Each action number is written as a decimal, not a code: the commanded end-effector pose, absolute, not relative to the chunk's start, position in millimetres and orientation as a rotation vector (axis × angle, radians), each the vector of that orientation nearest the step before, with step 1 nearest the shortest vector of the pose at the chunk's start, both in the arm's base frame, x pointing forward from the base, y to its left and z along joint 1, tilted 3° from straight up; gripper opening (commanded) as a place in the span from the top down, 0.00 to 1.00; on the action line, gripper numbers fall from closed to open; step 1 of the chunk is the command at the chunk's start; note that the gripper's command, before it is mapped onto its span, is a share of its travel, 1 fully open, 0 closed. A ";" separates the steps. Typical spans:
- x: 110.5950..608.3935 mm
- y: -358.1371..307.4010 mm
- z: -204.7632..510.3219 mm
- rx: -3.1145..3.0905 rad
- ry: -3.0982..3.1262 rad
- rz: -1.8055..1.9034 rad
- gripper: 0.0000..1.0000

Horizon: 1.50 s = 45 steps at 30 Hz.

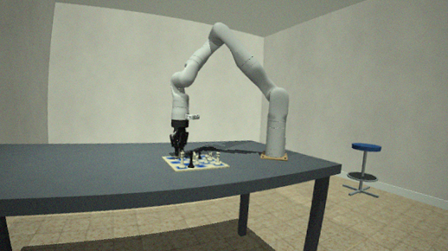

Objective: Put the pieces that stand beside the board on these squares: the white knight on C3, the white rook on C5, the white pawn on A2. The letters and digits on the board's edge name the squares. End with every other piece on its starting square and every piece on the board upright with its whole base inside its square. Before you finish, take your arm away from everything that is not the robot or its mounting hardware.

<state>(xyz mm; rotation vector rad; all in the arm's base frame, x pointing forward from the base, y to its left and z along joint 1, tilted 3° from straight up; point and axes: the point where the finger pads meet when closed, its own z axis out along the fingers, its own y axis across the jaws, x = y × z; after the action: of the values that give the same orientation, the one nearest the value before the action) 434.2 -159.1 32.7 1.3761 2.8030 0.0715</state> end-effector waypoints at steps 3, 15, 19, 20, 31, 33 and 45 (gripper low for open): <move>434.7 -159.4 33.4 1.375 2.801 0.071 0.66; 434.3 -159.7 44.9 1.375 2.801 0.071 0.66; 434.0 -160.0 53.0 1.375 2.801 0.071 0.66; 433.8 -160.2 57.8 1.375 2.801 0.071 0.66; 431.7 -161.9 112.8 1.375 2.801 0.071 0.66; 431.5 -162.1 118.3 1.375 2.801 0.071 0.66; 431.3 -162.3 123.3 1.375 2.801 0.071 0.00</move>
<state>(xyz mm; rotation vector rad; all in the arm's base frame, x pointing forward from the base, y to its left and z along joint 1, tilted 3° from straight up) 430.8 -161.7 122.1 1.3758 2.8044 0.0721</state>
